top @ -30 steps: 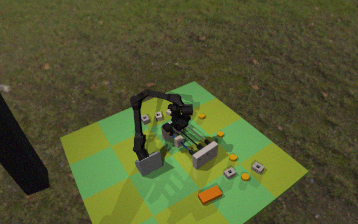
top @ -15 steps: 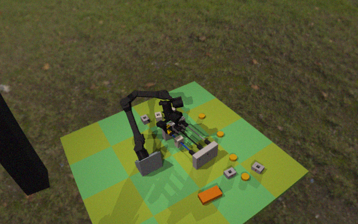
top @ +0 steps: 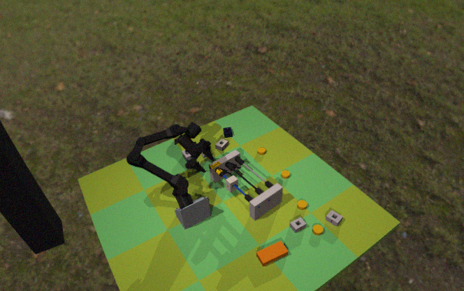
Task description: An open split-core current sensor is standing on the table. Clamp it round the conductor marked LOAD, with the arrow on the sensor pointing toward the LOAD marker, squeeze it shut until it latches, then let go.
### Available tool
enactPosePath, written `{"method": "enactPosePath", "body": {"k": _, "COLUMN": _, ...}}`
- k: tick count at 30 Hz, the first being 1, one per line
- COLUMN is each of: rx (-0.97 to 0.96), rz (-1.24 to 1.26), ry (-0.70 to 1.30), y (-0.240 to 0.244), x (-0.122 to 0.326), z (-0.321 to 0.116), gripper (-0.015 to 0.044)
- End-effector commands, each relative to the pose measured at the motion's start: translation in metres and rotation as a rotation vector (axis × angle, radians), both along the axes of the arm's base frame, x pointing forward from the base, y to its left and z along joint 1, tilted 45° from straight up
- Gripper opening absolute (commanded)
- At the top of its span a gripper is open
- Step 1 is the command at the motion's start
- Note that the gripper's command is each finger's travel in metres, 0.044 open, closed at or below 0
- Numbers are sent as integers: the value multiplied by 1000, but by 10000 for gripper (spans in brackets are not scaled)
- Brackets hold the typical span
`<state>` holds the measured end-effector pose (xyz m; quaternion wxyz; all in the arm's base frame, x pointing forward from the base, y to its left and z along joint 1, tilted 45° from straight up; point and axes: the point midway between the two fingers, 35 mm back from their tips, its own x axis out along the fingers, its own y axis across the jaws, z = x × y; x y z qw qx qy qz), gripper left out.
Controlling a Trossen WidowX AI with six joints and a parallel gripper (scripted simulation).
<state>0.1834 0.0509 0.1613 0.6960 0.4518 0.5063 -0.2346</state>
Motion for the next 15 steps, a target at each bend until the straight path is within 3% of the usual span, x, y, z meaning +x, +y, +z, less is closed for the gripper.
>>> {"method": "enactPosePath", "body": {"k": 1, "rx": -13, "rz": -24, "ry": -158, "y": 0, "x": -13, "z": 5, "gripper": 440}}
{"method": "enactPosePath", "body": {"k": 4, "rx": -4, "rz": -34, "ry": -224, "y": 0, "x": -17, "z": 7, "gripper": 440}}
{"method": "enactPosePath", "body": {"k": 5, "rx": -8, "rz": -14, "ry": -156, "y": 1, "x": -13, "z": 8, "gripper": 440}}
{"method": "enactPosePath", "body": {"k": 15, "rx": -8, "rz": -14, "ry": -156, "y": 1, "x": -13, "z": 8, "gripper": 440}}
